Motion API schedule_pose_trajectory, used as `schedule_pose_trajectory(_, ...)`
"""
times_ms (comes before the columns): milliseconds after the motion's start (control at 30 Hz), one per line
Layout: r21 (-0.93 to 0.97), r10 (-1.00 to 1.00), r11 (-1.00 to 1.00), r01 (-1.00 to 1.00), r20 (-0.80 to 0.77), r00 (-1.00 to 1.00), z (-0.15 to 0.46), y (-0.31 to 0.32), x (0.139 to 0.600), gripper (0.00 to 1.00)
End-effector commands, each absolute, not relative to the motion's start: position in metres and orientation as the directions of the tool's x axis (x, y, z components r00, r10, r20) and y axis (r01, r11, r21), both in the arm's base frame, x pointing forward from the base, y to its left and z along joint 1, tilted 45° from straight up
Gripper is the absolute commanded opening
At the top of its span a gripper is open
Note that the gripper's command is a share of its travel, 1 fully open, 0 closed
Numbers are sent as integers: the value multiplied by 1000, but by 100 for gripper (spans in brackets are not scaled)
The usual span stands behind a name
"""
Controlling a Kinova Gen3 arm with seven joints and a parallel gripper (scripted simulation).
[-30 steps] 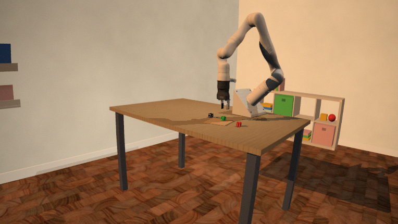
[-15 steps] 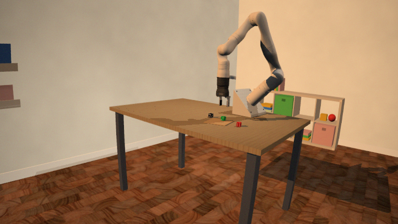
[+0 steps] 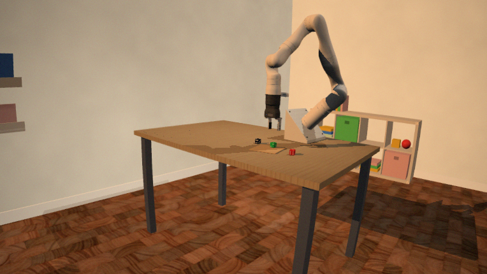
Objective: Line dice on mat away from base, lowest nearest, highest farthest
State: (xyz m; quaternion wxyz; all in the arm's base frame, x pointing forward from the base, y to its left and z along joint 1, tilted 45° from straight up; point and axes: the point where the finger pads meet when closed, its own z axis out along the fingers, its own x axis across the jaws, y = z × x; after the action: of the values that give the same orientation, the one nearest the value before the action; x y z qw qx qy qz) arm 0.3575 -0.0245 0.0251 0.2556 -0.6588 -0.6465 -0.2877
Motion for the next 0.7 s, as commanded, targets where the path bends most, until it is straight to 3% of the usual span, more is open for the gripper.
schedule_pose_trajectory(0, 36, 705, -34, 999, 709, -2, 25, -25, 358, 100)
schedule_pose_trajectory(367, 72, 704, 9, 997, 708, -57, 22, -28, 355, 100)
schedule_pose_trajectory(667, 207, 679, 166, 964, 685, -264, 8, -37, 344, 100)
